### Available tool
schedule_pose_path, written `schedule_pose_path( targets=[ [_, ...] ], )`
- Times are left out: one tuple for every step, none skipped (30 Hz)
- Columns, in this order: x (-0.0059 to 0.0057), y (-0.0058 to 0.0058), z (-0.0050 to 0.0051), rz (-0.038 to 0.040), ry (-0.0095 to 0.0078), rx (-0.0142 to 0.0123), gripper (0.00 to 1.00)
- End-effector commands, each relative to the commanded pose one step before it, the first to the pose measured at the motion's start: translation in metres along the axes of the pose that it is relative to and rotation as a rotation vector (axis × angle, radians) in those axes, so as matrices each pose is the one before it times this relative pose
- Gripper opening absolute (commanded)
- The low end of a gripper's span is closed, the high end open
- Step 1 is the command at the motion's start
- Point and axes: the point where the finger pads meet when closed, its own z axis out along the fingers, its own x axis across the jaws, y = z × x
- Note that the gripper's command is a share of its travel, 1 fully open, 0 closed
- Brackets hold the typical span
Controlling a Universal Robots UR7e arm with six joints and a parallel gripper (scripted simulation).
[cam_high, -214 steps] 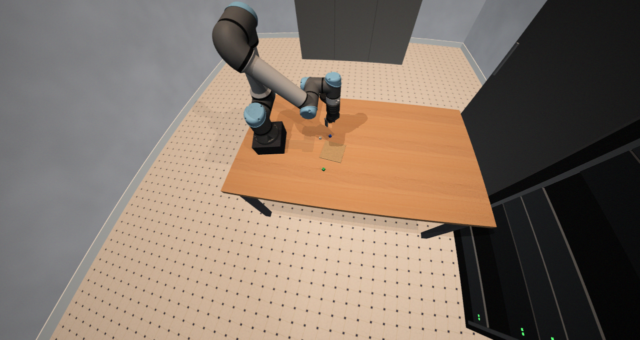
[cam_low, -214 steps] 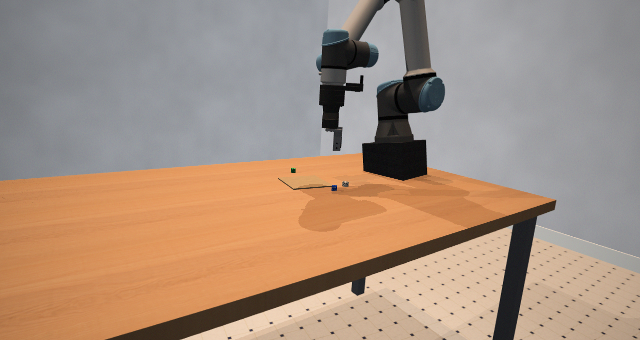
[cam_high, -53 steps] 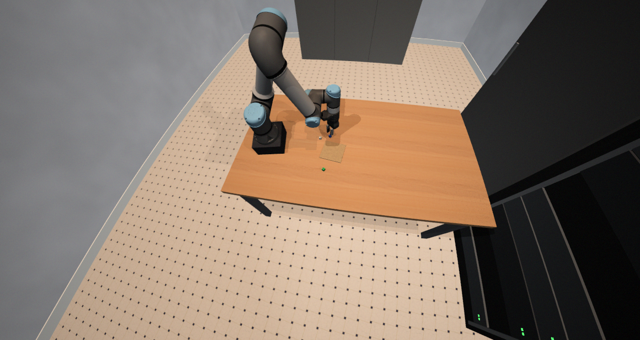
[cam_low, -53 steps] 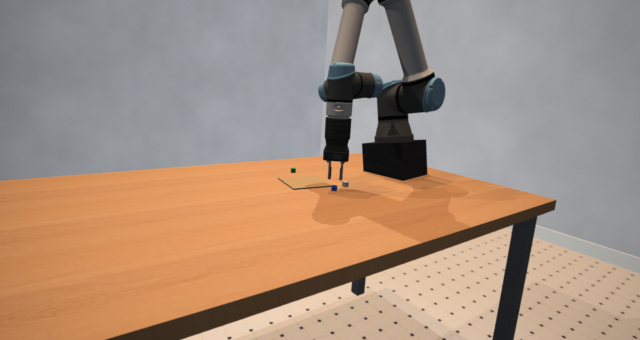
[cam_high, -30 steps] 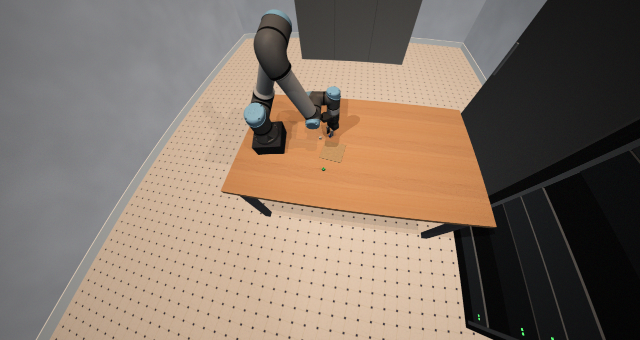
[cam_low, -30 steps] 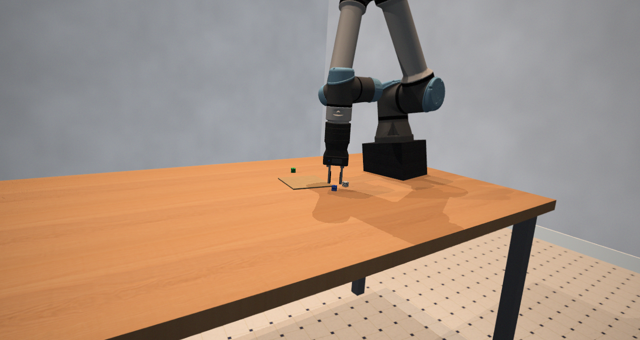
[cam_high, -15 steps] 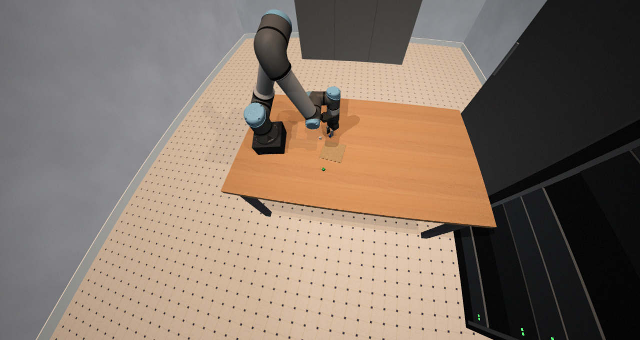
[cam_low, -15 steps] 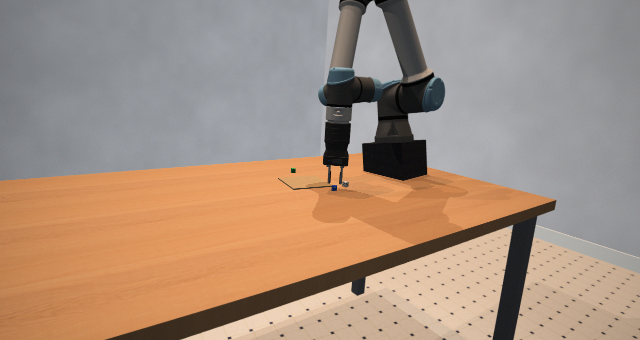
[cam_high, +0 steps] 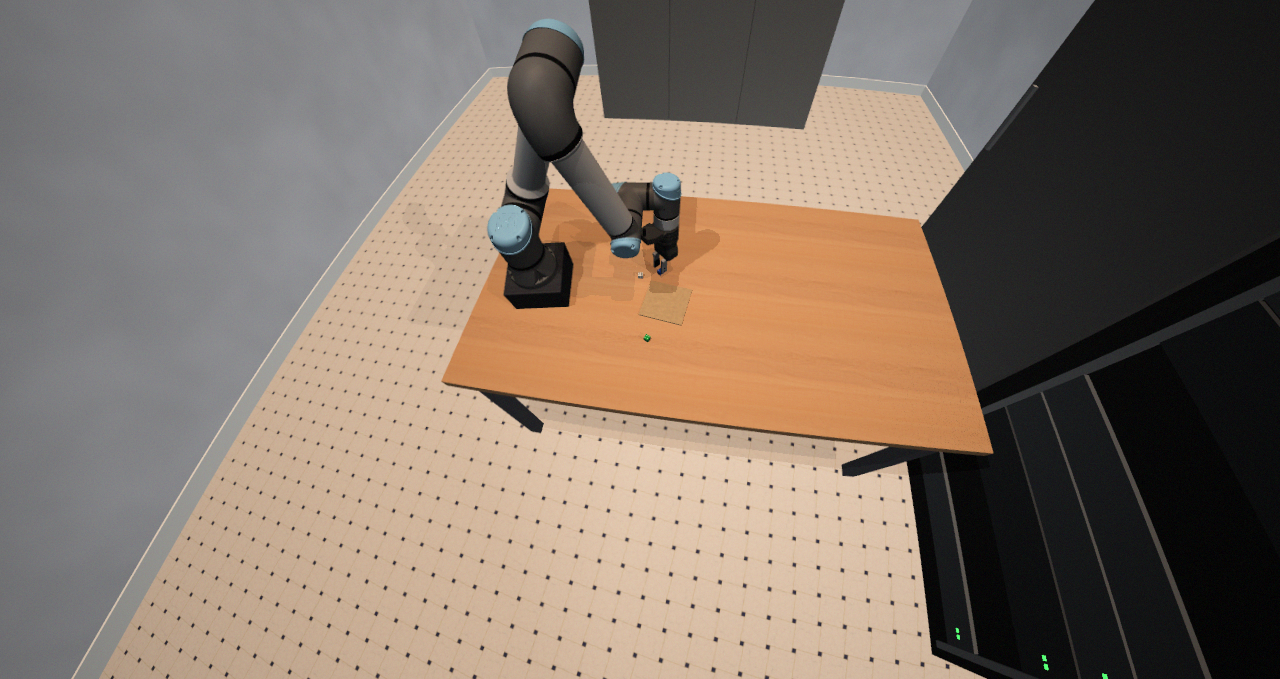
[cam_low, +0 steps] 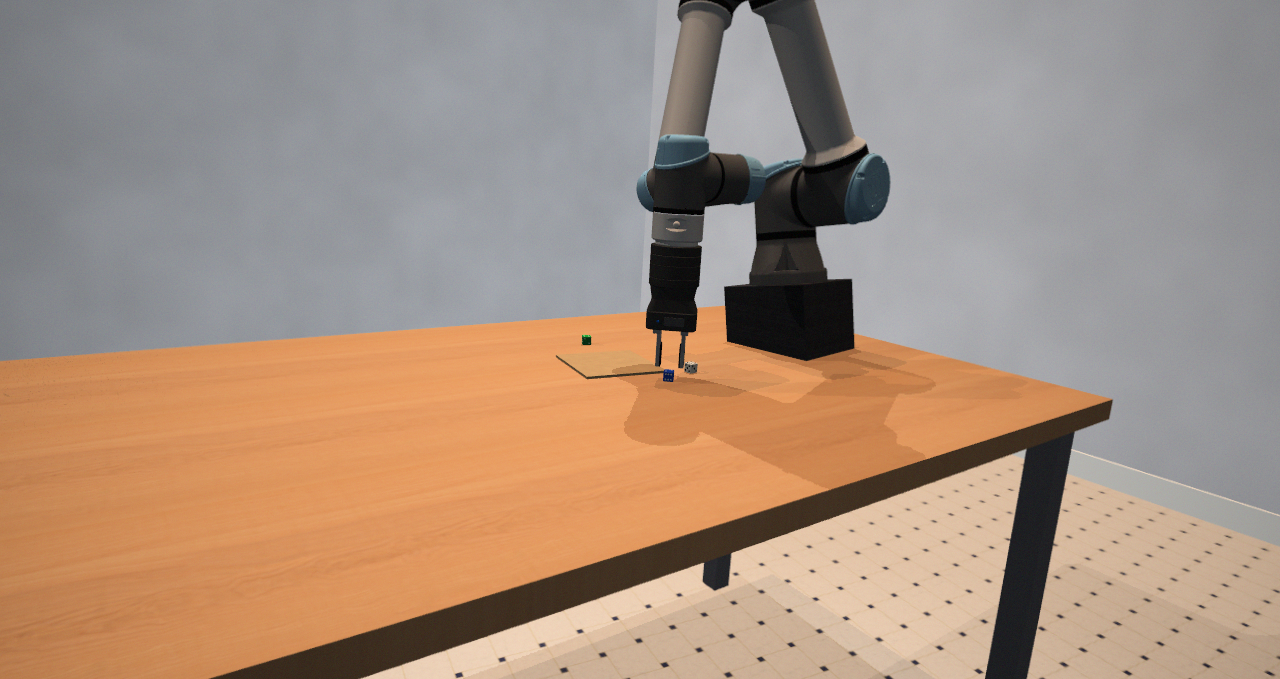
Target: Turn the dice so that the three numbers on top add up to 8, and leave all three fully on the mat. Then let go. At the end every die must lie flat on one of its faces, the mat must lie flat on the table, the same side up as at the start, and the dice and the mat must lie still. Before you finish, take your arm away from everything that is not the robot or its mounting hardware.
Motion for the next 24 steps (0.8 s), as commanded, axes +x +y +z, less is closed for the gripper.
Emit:
schedule_pose_path(
  targets=[
    [-0.00028, 0.00032, -0.00036, 0.0001, -0.00088, -0.00104, 0.64],
    [0.0, 0.0, 0.00001, 0.0, 0.0, 0.0, 0.64],
    [0.0, 0.0, 0.00005, 0.0, 0.0, 0.0, 0.64],
    [0.0, 0.0, 0.00013, 0.0, 0.0, 0.0, 0.64],
    [0.0, 0.0, 0.00024, 0.0, 0.0, 0.0, 0.64],
    [0.0, 0.0, 0.0, 0.0, 0.0, 0.0, 0.64],
    [0.0, 0.0, 0.0, 0.0, 0.0, 0.0, 0.64],
    [0.0, 0.0, 0.00036, 0.0, 0.0, 0.0, 0.64],
    [0.0, 0.0, 0.0005, 0.0, 0.0, 0.0, 0.64],
    [0.0, 0.0, 0.00064, 0.0, 0.0, 0.0, 0.64],
    [0.0, 0.0, 0.00078, 0.0, 0.0, 0.0, 0.64],
    [0.0, 0.0, 0.00092, 0.0, 0.0, 0.0, 0.64],
    [0.0, 0.0, 0.00104, 0.0, 0.0, 0.0, 0.64],
    [0.0, 0.0, 0.00114, 0.0, 0.0, 0.0, 0.64],
    [0.0, 0.0, 0.00124, 0.0, 0.0, 0.0, 0.64],
    [0.0, 0.0, 0.00131, 0.0, 0.0, 0.0, 0.64],
    [0.0, 0.0, 0.00135, 0.0, 0.0, 0.0, 0.64],
    [0.0, 0.0, 0.00137, 0.0, 0.0, 0.0, 0.64],
    [0.0, 0.0, 0.00137, 0.0, 0.0, 0.0, 0.64],
    [0.0, 0.0, 0.00134, 0.0, 0.0, 0.0, 0.64],
    [0.0, 0.0, 0.00129, 0.0, 0.0, 0.0, 0.64],
    [0.0, 0.0, 0.00122, 0.0, 0.0, 0.0, 0.64],
    [0.0, 0.0, 0.0, 0.0, 0.0, 0.0, 0.64],
    [0.0, 0.0, 0.0, 0.0, 0.0, 0.0, 0.64]
  ],
)
